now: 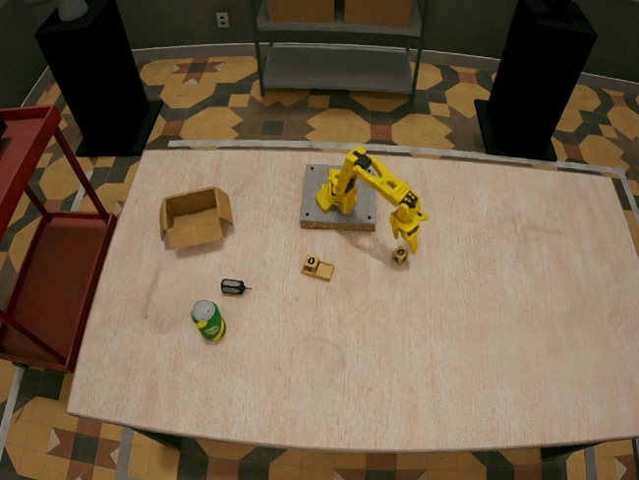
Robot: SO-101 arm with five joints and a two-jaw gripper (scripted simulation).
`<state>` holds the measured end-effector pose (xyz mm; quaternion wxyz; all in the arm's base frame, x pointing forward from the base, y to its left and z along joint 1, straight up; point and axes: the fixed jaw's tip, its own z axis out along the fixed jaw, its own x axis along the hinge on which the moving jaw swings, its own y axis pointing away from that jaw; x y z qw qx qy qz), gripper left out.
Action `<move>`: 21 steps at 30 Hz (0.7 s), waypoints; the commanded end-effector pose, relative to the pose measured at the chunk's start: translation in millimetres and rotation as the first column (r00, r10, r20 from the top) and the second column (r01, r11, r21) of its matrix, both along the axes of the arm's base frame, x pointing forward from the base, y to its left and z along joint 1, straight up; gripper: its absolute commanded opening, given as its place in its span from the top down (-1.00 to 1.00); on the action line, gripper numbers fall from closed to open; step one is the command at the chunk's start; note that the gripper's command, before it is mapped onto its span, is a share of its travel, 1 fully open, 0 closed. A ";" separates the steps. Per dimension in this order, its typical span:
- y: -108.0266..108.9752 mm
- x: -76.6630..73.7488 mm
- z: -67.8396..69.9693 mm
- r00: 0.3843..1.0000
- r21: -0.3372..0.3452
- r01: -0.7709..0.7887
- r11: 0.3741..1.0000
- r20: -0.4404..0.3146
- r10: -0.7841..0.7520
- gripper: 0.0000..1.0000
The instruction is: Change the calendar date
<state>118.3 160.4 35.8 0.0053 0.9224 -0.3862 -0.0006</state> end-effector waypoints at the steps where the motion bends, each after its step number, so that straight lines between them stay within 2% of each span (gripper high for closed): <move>1: 2.3 -0.1 4.6 1.000 0.016 -0.017 1.000 0.010 0.016 0.29; 14: 2.9 0.4 6.2 1.000 0.024 -0.017 1.000 0.016 0.016 0.29; 17: 4.9 1.8 12.1 0.999 0.051 -0.017 0.999 0.036 0.016 0.29; 21: 9.4 5.1 27.5 0.996 0.120 -0.022 0.993 0.089 0.011 0.29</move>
